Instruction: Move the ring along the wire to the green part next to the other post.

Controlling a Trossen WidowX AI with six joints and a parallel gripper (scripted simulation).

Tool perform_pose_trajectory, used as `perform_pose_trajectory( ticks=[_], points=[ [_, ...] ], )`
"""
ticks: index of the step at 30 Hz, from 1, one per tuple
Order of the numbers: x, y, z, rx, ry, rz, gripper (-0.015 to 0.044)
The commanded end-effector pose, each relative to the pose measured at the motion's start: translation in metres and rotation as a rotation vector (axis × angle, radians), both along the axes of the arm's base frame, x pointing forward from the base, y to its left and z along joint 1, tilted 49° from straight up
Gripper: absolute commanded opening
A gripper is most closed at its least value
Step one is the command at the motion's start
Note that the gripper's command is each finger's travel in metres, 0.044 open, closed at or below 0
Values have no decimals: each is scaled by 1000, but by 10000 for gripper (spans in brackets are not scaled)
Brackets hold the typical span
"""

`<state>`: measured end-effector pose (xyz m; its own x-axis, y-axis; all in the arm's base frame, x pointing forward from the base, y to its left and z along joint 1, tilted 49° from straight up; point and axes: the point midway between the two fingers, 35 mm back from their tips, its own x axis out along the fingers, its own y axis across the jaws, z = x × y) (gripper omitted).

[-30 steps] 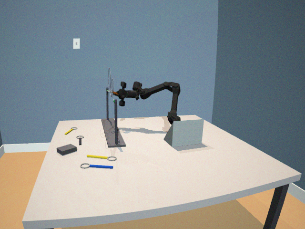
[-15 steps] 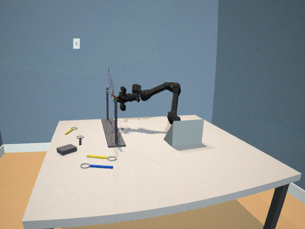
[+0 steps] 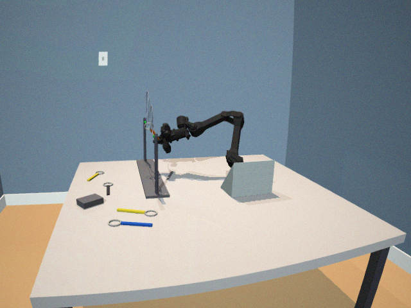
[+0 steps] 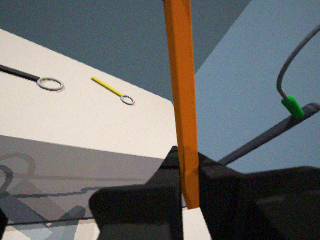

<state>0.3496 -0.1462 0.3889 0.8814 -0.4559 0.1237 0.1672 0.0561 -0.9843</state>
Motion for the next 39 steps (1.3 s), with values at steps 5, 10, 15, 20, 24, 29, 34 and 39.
perform_pose_trajectory(
  ticks=[5,10,15,20,24,29,34,39],
  points=[
    [1,5,-27,164,15,8,-150],
    [2,9,-40,251,20,13,-150],
    [2,14,-52,330,25,17,-150],
    [2,20,-62,401,29,21,-150],
    [3,25,-70,454,32,24,-150],
    [3,31,-79,510,35,28,-150],
    [3,37,-86,551,37,30,-150],
    [3,42,-92,576,39,32,-150]
  ],
)
